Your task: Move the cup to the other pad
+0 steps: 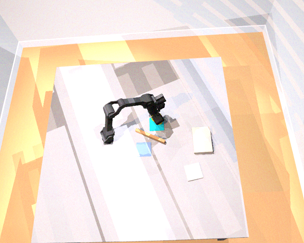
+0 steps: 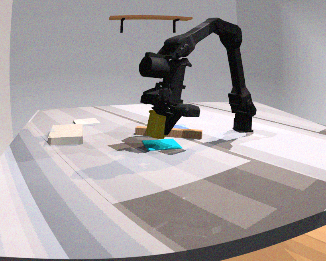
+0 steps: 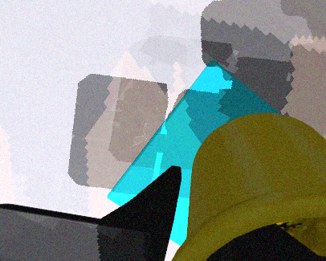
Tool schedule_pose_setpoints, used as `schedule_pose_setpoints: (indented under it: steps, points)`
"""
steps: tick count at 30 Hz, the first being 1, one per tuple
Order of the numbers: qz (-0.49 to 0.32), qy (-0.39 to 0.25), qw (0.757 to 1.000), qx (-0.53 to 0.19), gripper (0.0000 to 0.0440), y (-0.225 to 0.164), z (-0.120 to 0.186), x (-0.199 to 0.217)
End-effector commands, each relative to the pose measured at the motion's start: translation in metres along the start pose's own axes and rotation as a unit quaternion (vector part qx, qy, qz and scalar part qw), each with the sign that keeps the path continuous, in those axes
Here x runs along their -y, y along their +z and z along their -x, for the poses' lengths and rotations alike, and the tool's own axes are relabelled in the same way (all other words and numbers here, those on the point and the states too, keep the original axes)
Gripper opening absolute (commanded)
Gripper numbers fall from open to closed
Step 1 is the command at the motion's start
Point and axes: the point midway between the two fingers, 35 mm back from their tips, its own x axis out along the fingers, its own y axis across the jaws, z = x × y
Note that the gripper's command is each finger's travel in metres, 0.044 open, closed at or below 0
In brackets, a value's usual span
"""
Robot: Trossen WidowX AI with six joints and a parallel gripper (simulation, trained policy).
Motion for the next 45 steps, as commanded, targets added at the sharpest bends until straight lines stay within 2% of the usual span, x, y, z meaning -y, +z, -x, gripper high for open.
schedule_pose_setpoints:
  steps: [1, 10, 15, 23, 26, 41, 45]
  points:
    - [-0.004, -0.005, 1.0, -0.006, 0.0027, -0.006, -0.013, -0.002]
    - [-0.014, -0.007, 1.0, -0.004, 0.0083, -0.012, -0.025, 0.0]
    - [-0.025, 0.0, 1.0, 0.019, 0.016, -0.004, -0.018, 0.002]
    - [-0.027, 0.009, 0.998, 0.053, 0.0149, 0.003, 0.0, 0.004]
    - [-0.028, 0.014, 0.998, 0.056, 0.0159, 0.0, 0.006, 0.003]
    - [-0.045, 0.031, 0.994, 0.097, 0.0221, -0.005, 0.049, 0.005]
    - [-0.049, 0.029, 0.992, 0.114, 0.0261, -0.003, 0.062, 0.008]
